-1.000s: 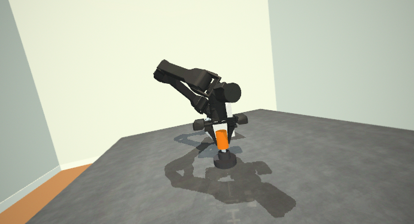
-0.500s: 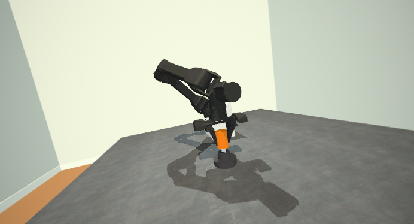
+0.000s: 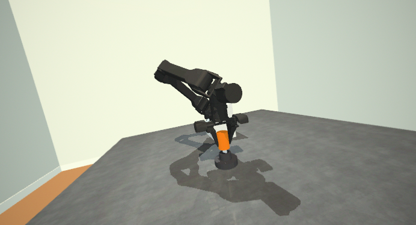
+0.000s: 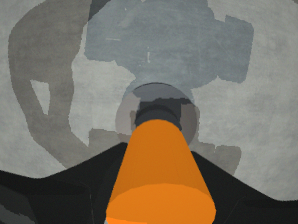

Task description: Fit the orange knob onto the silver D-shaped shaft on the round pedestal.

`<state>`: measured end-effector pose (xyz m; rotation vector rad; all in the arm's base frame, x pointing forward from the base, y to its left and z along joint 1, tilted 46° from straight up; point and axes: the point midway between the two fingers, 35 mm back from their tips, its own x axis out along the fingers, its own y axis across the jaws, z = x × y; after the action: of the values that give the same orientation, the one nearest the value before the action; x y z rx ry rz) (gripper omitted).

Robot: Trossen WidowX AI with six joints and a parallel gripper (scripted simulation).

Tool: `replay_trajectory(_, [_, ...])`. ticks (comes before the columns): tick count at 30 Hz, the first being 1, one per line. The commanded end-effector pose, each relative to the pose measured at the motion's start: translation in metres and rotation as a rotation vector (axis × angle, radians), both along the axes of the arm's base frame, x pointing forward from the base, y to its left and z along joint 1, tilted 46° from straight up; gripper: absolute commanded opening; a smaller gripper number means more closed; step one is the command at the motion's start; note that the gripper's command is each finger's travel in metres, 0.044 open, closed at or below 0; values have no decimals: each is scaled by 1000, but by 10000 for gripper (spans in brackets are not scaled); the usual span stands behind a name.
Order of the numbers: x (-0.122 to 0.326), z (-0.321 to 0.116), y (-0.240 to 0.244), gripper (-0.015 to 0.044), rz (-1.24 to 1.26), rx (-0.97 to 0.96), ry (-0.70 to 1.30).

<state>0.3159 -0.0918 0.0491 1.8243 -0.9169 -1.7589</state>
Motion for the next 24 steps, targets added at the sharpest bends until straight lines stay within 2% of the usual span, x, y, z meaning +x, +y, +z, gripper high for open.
replay_trajectory(1, [0,-1,0,0,5,-1,4])
replay_trajectory(18, [0,3,3,0,-1,-1,-3])
replay_trajectory(24, [1,3,3,0,-164,-8,-172])
